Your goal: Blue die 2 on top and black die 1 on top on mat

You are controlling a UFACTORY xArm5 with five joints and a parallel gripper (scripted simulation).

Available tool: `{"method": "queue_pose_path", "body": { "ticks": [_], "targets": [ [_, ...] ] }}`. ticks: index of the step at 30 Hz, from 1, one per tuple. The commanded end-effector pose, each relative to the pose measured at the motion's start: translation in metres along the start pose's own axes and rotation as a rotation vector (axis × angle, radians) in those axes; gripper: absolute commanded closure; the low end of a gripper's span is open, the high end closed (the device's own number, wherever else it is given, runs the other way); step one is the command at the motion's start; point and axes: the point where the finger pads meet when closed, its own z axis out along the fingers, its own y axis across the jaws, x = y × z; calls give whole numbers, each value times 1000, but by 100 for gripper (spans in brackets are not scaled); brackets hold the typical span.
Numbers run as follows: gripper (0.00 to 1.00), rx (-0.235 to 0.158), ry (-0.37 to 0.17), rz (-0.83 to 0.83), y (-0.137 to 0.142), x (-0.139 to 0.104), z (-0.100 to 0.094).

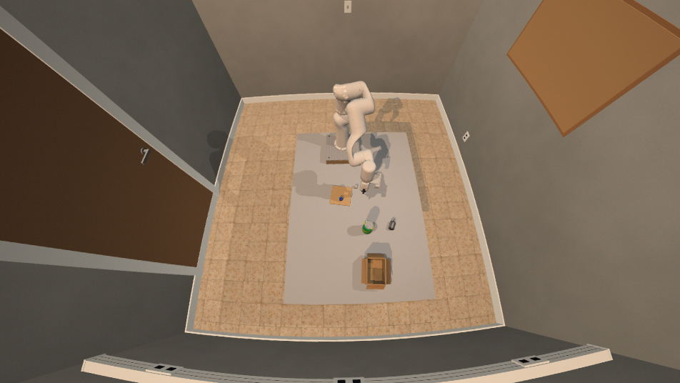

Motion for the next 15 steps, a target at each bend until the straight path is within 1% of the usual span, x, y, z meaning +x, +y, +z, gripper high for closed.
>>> {"method": "queue_pose_path", "body": {
  "ticks": [1,10,15],
  "targets": [
    [85,-1,1,0,0,0,-4],
    [85,-1,1,-12,0,0,-3],
    [85,-1,1,-110,1,1,-3]
  ]
}}
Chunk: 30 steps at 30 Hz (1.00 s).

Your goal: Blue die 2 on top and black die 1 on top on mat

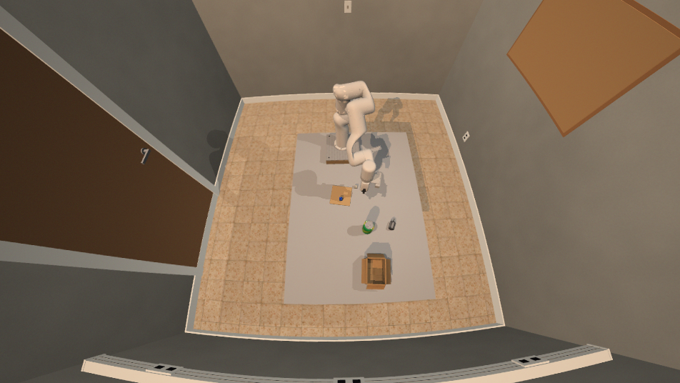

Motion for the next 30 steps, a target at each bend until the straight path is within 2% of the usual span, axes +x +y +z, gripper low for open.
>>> {"method": "queue_pose_path", "body": {
  "ticks": [1,3,5,7,20,22,24,30],
  "targets": [
    [85,-4,2,-111,2,1,-1],
    [85,-4,2,-199,2,2,-1],
    [85,-4,2,-199,2,2,-1],
    [85,-4,1,-308,2,2,0],
    [85,-4,1,-696,4,4,2],
    [85,-4,1,-696,4,4,2],
    [85,-4,0,-812,4,5,2],
    [85,-4,0,-982,5,6,3]
  ]
}}
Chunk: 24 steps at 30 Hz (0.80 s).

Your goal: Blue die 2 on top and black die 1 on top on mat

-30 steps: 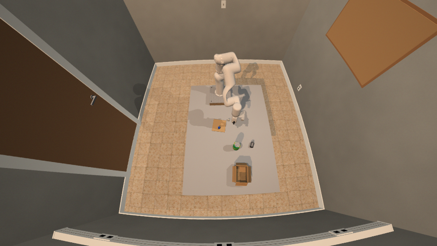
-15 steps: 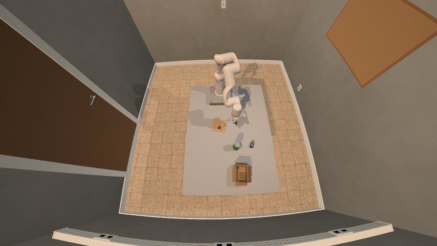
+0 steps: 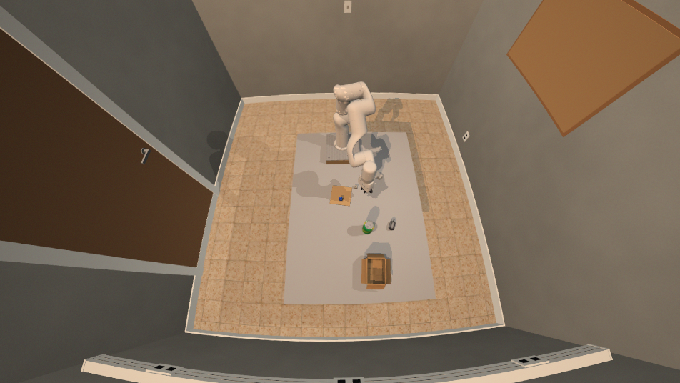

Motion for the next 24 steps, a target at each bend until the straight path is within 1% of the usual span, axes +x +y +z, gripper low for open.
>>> {"method": "queue_pose_path", "body": {
  "ticks": [1,2,4,5,7,9,11,15,17,18,19,24],
  "targets": [
    [85,-3,-1,-151,2,0,-1],
    [85,-3,-1,-204,2,0,0],
    [85,-3,-2,-236,3,0,0],
    [85,-3,-2,-296,3,0,0],
    [85,-3,-2,-355,3,0,0],
    [85,-3,-2,-355,3,0,0],
    [85,-3,-2,-471,4,0,1],
    [85,-3,-2,-567,5,0,1],
    [85,-3,-2,-643,5,0,2],
    [85,-3,-2,-645,5,0,2],
    [85,-3,-2,-704,5,0,2],
    [85,-3,-3,-855,6,0,3]
  ]
}}
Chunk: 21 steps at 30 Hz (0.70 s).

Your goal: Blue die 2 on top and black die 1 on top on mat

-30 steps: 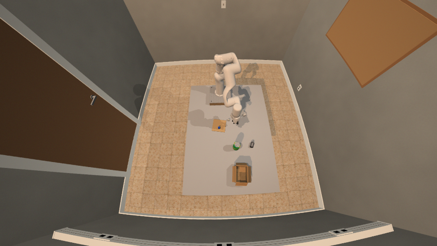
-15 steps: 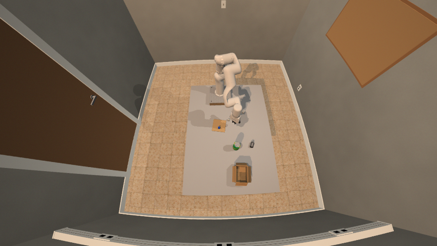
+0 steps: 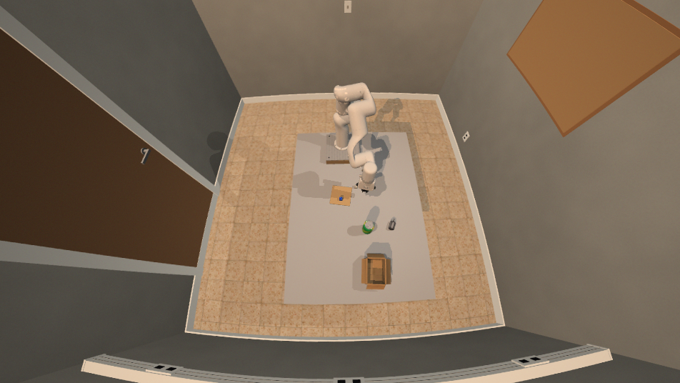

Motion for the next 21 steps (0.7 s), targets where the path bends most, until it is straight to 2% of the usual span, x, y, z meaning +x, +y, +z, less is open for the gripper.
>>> {"method": "queue_pose_path", "body": {
  "ticks": [1,3,5,13,21],
  "targets": [
    [85,-2,-3,-143,1,-2,-1],
    [85,-2,-3,-144,1,-2,-1],
    [85,-1,-3,-263,2,-2,0],
    [85,-1,-3,-492,3,-3,1],
    [85,-1,-4,-548,3,-3,1]
  ]
}}
